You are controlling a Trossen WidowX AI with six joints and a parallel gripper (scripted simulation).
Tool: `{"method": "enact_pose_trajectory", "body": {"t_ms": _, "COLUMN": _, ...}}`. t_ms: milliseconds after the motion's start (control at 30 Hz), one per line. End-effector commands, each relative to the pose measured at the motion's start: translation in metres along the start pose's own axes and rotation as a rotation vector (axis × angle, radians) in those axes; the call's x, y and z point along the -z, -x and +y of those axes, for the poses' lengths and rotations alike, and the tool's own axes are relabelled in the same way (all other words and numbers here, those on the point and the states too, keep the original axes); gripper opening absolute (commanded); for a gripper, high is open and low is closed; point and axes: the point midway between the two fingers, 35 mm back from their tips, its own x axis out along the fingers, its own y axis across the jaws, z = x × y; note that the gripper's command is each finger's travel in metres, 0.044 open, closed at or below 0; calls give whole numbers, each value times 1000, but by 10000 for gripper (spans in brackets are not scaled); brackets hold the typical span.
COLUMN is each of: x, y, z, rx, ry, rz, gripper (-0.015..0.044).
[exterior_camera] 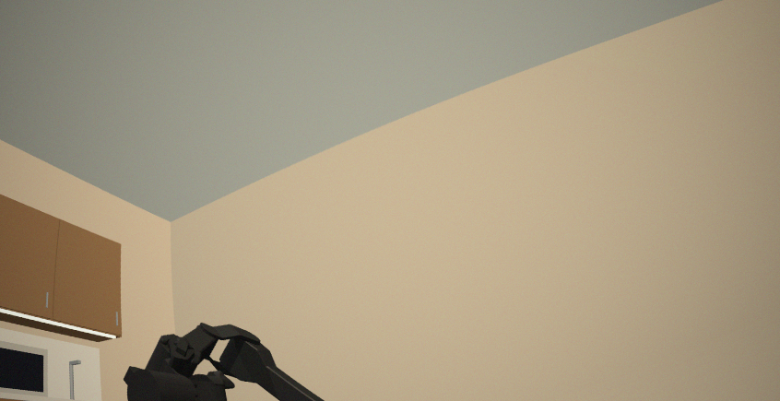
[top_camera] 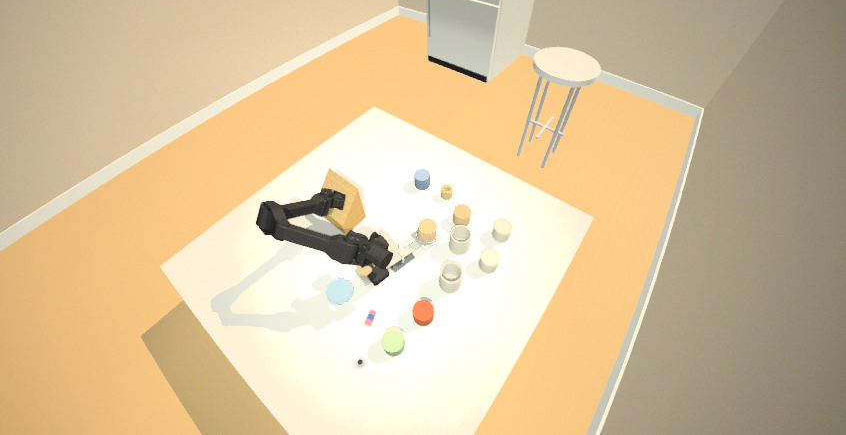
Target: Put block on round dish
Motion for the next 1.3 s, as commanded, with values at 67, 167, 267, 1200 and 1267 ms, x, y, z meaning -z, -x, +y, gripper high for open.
{"method": "enact_pose_trajectory", "body": {"t_ms": 67, "x": 0, "y": 10, "z": -4, "rx": 13, "ry": -9, "rz": -3, "gripper": 0}}
{"method": "enact_pose_trajectory", "body": {"t_ms": 167, "x": 0, "y": 14, "z": -4, "rx": 13, "ry": -9, "rz": -3, "gripper": 0}}
{"method": "enact_pose_trajectory", "body": {"t_ms": 267, "x": 0, "y": 17, "z": -4, "rx": 13, "ry": -9, "rz": -3, "gripper": 0}}
{"method": "enact_pose_trajectory", "body": {"t_ms": 1200, "x": 1, "y": 53, "z": -1, "rx": 12, "ry": -9, "rz": 1, "gripper": 0}}
{"method": "enact_pose_trajectory", "body": {"t_ms": 1267, "x": 1, "y": 56, "z": -1, "rx": 12, "ry": -9, "rz": 1, "gripper": 0}}
